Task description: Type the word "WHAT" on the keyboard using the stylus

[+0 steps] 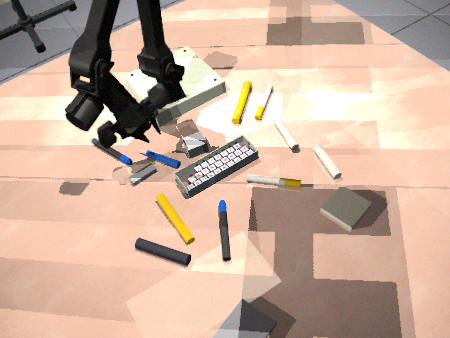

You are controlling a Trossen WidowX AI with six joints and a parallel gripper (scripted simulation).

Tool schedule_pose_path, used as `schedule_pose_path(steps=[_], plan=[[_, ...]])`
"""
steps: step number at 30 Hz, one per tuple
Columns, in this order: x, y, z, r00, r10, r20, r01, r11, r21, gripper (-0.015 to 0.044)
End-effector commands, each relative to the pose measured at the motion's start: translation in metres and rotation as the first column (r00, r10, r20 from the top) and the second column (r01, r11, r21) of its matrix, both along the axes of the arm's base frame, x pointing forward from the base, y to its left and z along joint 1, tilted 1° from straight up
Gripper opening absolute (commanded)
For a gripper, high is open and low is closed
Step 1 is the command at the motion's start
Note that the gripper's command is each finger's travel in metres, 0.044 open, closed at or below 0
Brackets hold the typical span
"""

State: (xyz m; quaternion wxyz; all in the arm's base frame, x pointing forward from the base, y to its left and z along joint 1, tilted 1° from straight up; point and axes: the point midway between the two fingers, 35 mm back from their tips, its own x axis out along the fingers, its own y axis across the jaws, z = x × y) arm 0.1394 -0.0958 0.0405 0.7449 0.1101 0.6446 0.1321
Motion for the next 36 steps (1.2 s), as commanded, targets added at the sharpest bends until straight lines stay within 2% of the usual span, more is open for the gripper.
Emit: schedule_pose_path(steps=[1, 4, 8, 18, 27, 36], plan=[[0.005, 0.001, 0.000, 0.851, -0.435, -0.293, 0.420, 0.900, -0.116, 0.0150], [0.006, 0.004, -0.001, 0.704, -0.612, -0.360, 0.571, 0.789, -0.226, 0.0150], [0.009, 0.007, -0.001, 0.506, -0.781, -0.367, 0.688, 0.622, -0.375, 0.0150], [0.015, 0.008, 0.001, 0.072, -0.981, -0.179, 0.785, 0.166, -0.597, 0.0150], [0.023, 0.009, 0.005, -0.307, -0.946, 0.105, 0.735, -0.306, -0.605, 0.0150], [0.033, 0.011, 0.011, -0.633, -0.699, 0.333, 0.574, -0.713, -0.403, 0.0150]])
